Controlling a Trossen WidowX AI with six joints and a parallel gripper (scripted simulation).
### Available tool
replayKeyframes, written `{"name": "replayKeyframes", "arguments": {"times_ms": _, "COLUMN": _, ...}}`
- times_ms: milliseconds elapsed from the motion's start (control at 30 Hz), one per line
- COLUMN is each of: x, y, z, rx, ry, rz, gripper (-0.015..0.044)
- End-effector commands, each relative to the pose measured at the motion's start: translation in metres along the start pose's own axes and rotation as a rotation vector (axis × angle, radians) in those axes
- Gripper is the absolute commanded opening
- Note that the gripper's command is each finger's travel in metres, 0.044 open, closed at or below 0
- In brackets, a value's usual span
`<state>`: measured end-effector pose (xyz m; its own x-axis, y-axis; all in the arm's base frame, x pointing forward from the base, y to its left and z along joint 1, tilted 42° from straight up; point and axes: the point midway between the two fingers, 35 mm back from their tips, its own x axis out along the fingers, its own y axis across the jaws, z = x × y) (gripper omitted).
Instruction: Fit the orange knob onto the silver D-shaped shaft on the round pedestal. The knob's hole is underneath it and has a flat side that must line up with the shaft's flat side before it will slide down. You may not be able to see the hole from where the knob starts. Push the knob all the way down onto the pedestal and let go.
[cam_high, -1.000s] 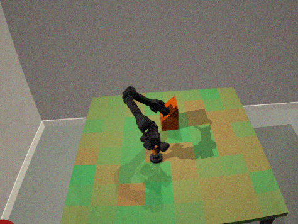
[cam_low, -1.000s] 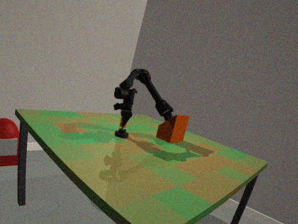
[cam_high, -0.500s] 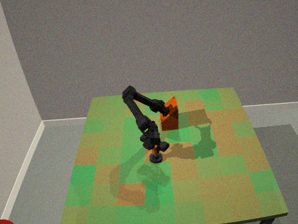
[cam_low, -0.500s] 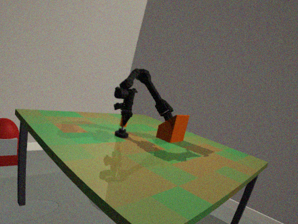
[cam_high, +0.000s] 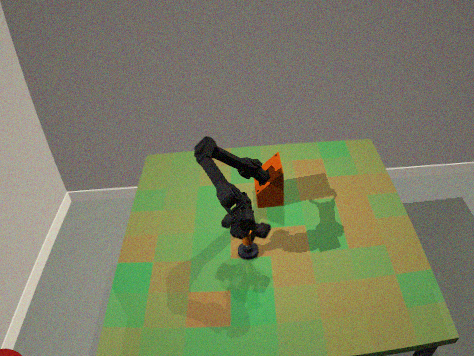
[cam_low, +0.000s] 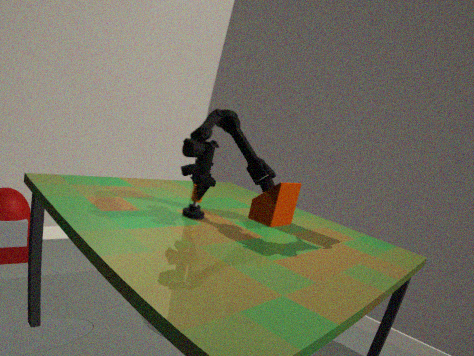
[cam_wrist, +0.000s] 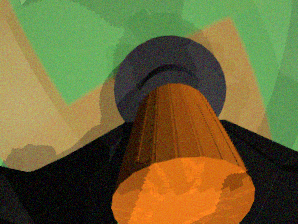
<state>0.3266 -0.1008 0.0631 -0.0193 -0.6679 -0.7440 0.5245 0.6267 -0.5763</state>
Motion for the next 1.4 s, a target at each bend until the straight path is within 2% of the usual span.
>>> {"name": "replayKeyframes", "arguments": {"times_ms": 0, "x": -0.0018, "y": 0.0010, "z": 0.0021, "rx": -0.009, "ry": -0.006, "rz": 0.000, "gripper": 0.0000}}
{"name": "replayKeyframes", "arguments": {"times_ms": 1200, "x": -0.0034, "y": 0.0001, "z": -0.0002, "rx": -0.010, "ry": -0.006, "rz": 0.000, "gripper": 0.0000}}
{"name": "replayKeyframes", "arguments": {"times_ms": 1367, "x": -0.0037, "y": 0.0004, "z": 0.0005, "rx": -0.134, "ry": -0.006, "rz": 0.000, "gripper": 0.0000}}
